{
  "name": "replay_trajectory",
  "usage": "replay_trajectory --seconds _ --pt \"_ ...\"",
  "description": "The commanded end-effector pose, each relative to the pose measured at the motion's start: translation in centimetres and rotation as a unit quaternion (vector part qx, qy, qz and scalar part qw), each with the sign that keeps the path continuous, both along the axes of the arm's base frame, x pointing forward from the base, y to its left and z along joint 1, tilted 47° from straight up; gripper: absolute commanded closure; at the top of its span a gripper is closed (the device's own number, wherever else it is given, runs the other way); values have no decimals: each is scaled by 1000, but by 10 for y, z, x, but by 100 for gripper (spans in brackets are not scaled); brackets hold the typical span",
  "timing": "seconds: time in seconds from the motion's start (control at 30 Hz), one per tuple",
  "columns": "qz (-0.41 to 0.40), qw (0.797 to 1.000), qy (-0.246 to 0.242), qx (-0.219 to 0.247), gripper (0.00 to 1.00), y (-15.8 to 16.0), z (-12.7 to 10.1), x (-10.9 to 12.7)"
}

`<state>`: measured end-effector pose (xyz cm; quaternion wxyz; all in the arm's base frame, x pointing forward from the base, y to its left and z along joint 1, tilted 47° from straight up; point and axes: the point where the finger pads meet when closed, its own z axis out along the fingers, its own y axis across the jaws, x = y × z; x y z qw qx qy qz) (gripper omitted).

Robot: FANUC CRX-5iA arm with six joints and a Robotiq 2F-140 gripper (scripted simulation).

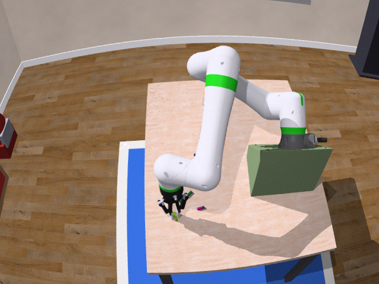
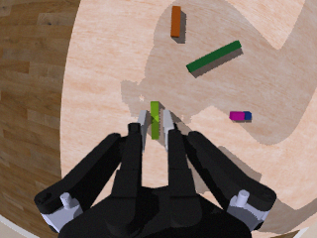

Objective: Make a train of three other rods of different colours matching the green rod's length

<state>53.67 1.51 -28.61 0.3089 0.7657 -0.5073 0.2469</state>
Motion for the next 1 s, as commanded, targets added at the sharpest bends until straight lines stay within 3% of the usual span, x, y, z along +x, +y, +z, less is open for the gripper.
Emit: replay_trajectory --seconds 0.0,0.8,0.83,0.97 --pt "0 1000 0 0 85 0 0 0" --pt "0 1000 0 0 85 0 0 0" --pt "0 1000 0 0 97 0 0 0" --pt "0 1000 0 0 97 0 0 0"
